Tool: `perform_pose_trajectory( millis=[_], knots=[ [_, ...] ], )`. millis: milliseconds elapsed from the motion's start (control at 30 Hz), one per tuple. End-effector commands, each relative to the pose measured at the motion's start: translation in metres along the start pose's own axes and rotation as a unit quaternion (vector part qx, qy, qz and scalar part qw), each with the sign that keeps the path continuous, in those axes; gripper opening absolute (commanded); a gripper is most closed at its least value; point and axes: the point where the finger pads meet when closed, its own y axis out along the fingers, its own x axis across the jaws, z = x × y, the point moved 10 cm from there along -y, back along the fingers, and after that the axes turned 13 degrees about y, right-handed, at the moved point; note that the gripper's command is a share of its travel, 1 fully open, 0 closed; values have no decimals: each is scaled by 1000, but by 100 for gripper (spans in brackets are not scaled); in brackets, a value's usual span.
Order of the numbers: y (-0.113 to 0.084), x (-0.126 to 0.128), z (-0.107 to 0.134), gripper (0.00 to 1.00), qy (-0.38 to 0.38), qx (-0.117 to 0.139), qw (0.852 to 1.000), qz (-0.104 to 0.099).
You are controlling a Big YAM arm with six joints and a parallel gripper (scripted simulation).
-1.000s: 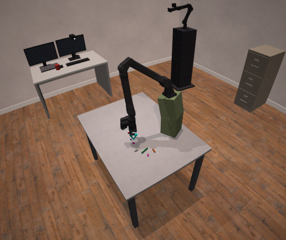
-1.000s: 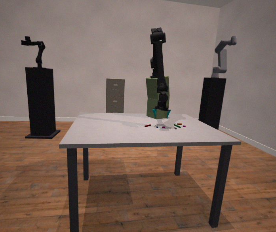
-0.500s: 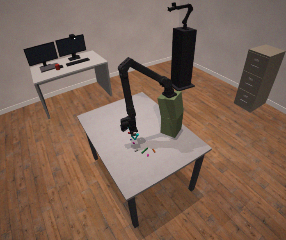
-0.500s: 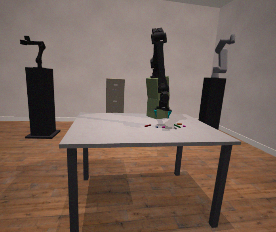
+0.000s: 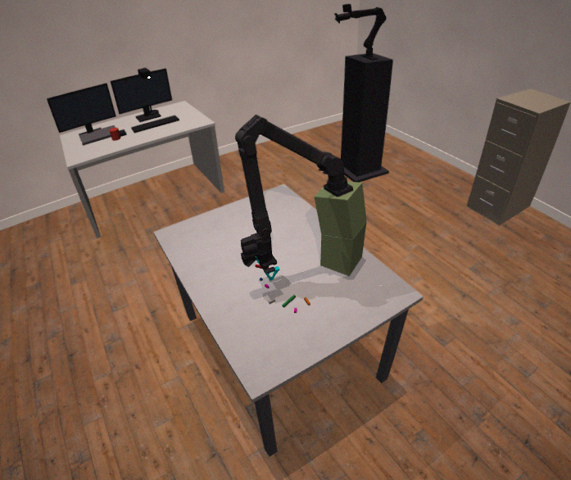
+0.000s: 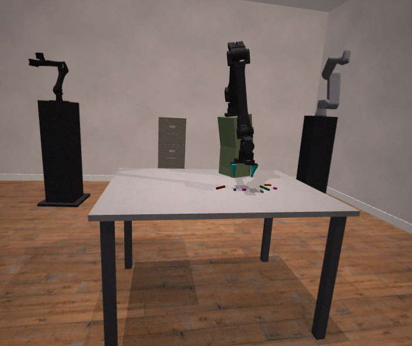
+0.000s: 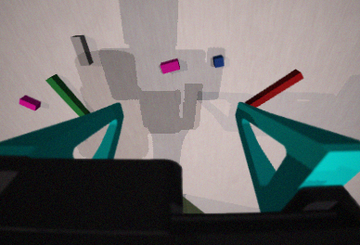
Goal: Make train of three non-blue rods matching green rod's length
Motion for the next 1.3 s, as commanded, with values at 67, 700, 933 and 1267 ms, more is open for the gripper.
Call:
perform_pose_trajectory(
  millis=[67, 700, 933, 1267],
  knots=[
    [5, 9, 9, 100, -48, 14, 999, 1],
    [5, 17, 11, 100, -144, 14, 989, 0],
    [5, 22, 11, 100, -191, 13, 981, -1],
    [5, 30, 11, 100, -281, 12, 960, -1]
  ],
)
